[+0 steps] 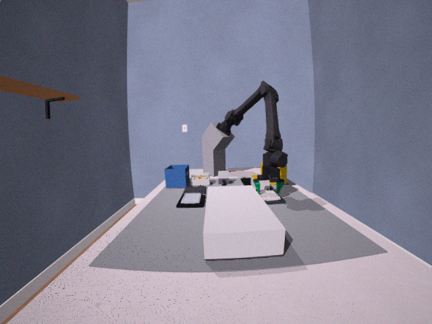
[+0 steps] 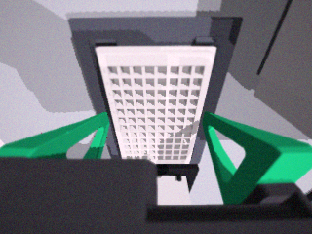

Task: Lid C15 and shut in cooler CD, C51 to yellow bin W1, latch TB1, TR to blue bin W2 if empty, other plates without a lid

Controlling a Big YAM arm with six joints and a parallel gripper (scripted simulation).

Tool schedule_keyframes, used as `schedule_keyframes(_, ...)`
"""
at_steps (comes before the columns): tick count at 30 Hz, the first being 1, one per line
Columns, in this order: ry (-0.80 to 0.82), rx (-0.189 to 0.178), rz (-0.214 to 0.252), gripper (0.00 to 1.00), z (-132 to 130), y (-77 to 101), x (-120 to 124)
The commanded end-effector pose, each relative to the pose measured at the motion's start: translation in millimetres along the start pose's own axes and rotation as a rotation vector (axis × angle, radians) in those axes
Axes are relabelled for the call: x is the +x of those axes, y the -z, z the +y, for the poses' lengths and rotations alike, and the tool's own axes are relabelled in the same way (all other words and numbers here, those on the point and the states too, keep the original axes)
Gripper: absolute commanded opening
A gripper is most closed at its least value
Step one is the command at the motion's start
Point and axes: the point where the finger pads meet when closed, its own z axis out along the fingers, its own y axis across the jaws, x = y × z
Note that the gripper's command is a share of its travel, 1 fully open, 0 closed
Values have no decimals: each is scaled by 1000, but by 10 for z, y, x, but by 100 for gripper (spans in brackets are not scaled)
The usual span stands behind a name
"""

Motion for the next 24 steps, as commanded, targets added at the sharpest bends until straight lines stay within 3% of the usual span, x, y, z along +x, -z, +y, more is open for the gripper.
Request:
schedule_keyframes(1, 19, -17, -27, 100, 138, -51, -133)
schedule_keyframes(15, 19, -17, -27, 100, 138, -51, -133)
schedule_keyframes(16, 19, -17, -27, 0, 138, -51, -133)
schedule_keyframes(24, 22, -17, -27, 0, 139, -51, -133)
